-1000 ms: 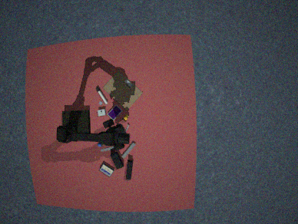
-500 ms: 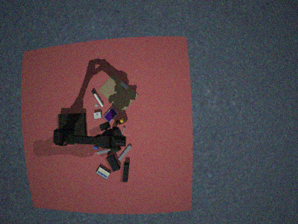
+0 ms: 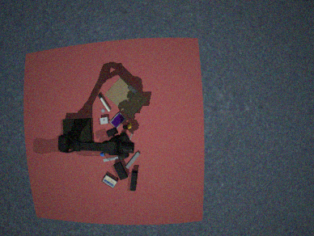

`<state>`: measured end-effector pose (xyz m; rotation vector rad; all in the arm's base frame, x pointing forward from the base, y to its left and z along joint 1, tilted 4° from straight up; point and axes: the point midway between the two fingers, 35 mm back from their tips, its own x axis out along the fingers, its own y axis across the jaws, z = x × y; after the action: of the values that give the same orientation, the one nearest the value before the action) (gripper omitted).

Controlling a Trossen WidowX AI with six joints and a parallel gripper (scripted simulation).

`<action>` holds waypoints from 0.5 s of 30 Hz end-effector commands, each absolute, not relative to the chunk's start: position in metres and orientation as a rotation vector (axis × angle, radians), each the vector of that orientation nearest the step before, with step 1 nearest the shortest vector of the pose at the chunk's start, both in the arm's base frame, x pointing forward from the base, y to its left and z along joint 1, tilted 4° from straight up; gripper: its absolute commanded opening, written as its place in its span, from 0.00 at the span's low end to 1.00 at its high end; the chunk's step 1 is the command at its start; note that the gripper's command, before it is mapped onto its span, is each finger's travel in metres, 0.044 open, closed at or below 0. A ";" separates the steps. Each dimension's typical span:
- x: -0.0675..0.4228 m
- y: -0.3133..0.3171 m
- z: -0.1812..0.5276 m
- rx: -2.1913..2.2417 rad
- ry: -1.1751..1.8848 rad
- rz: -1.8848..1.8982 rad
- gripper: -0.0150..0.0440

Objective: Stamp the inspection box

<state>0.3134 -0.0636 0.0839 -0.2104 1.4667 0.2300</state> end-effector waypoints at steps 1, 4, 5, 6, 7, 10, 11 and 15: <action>0.313 -0.063 0.081 -0.211 1.466 0.236 0.25; 0.314 -0.063 0.079 -0.211 1.466 0.237 0.25; 0.314 -0.063 0.078 -0.211 1.466 0.237 0.25; 0.314 -0.063 0.077 -0.212 1.466 0.237 0.25; 0.314 -0.063 0.077 -0.212 1.466 0.237 0.25; 0.314 -0.063 0.075 -0.212 1.466 0.237 0.25; 0.314 -0.063 0.074 -0.212 1.466 0.237 0.25; 0.314 -0.063 0.071 -0.212 1.466 0.237 0.25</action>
<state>0.3143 -0.0634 0.0739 -0.2114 1.4661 0.2310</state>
